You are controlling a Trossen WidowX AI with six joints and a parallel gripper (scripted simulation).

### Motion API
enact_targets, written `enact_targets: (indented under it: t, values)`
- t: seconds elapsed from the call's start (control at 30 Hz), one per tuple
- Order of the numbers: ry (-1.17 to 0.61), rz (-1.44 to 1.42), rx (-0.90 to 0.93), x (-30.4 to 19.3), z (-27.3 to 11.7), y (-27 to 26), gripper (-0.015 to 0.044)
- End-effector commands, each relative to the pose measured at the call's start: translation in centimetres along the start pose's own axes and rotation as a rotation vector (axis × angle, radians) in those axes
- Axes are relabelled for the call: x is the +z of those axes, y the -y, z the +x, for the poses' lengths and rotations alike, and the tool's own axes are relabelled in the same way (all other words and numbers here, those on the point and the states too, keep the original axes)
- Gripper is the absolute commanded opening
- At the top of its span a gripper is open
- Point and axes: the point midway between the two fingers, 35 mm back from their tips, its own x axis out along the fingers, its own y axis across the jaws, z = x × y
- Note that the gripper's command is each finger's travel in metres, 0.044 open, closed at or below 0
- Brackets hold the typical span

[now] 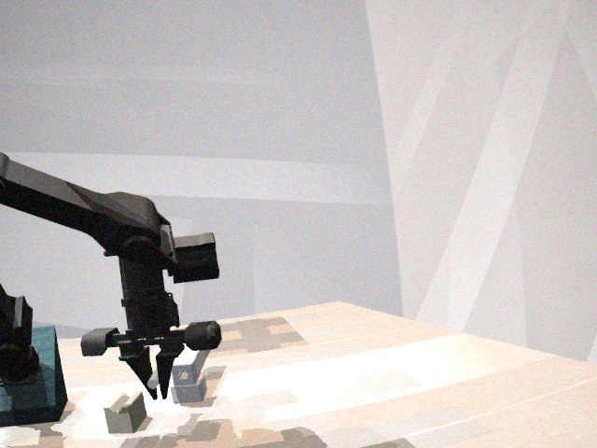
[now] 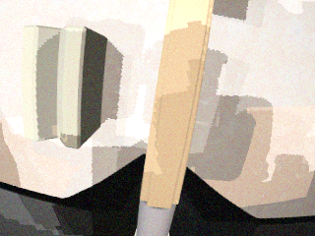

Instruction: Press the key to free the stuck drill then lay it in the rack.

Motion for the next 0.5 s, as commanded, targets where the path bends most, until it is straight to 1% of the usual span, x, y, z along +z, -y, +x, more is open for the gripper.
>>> enact_targets:
  t: [0.0, 0.2, 0.47]
  values:
    - [-0.002, 0.007, -0.003, -0.1, -0.2, 0.2, 0.0]
    - [-0.002, 0.007, -0.003, -0.2, -0.4, 0.2, 0.0]
    - [-0.002, 0.007, -0.003, -0.4, -0.5, -1.2, 0.0]
